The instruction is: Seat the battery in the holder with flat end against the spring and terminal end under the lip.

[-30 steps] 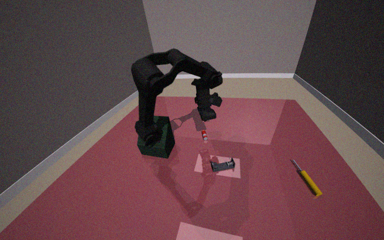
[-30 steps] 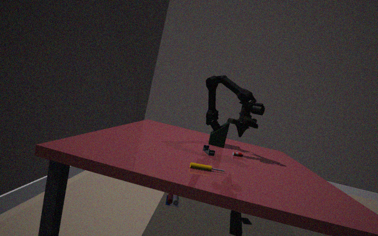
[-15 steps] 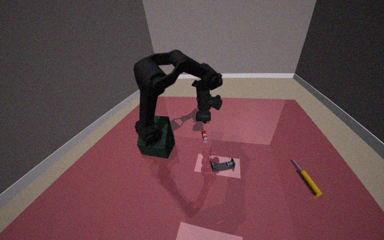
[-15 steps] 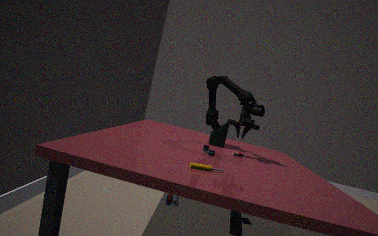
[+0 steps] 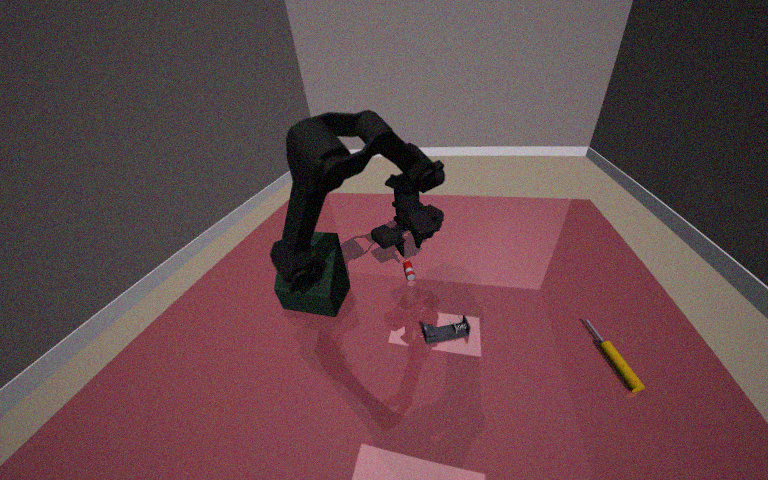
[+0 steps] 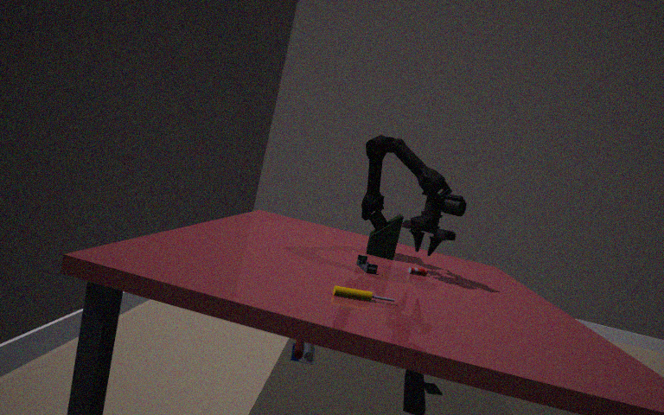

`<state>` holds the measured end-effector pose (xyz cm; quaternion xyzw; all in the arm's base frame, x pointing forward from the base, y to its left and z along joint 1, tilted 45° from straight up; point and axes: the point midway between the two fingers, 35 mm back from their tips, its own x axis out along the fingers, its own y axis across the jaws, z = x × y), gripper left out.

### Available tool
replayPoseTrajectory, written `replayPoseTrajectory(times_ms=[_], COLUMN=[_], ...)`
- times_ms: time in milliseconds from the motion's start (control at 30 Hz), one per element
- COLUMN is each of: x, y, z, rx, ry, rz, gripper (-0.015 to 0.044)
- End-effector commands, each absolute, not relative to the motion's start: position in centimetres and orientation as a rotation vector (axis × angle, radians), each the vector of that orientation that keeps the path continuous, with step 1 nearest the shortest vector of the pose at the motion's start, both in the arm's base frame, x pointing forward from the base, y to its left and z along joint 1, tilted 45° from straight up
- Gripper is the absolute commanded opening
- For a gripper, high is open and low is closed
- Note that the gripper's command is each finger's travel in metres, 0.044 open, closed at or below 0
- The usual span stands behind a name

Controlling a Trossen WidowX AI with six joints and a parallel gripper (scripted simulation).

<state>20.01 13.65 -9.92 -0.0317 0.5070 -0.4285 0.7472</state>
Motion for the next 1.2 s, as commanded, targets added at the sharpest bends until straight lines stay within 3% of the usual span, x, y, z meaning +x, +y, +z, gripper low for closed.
replayPoseTrajectory(times_ms=[0, 1167], x=[19.7, 20.2], y=[11.9, 9.4], z=[-11.7, -14.4], rx=[0.285, 0.284], ry=[0.865, 0.864], rz=[-1.181, -1.181], gripper=[0.0236, 0.0236])
